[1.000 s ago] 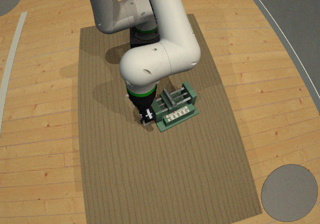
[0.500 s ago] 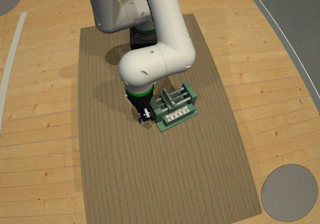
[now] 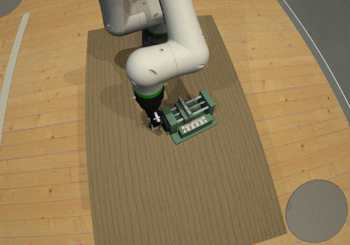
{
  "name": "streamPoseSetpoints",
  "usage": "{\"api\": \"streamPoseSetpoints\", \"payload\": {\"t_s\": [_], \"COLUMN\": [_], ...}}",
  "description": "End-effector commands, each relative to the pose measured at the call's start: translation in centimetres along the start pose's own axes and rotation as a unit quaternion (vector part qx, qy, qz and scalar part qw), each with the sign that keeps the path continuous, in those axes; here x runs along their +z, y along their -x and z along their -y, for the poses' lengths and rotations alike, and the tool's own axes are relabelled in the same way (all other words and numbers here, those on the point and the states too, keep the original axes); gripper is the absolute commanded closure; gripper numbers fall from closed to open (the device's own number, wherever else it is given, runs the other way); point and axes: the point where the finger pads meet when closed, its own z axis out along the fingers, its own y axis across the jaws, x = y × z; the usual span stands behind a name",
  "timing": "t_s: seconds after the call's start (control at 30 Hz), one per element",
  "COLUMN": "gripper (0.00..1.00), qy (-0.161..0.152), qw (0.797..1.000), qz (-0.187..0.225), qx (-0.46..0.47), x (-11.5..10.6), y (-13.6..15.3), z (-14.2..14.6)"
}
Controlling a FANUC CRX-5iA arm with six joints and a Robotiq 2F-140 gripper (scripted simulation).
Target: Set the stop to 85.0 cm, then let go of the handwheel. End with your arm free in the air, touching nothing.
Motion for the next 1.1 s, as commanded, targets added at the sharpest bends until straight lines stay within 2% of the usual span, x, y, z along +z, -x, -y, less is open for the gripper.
{"api": "streamPoseSetpoints", "payload": {"t_s": [0.0,1.07], "gripper": [0.96,0.96], "qy": [0.0,0.0], "qw": [1.0,1.0], "qz": [0.0,0.0], "qx": [0.0,0.0], "x": [-0.2,-3.6], "y": [0.0,0.0], "z": [-0.3,-1.6]}}
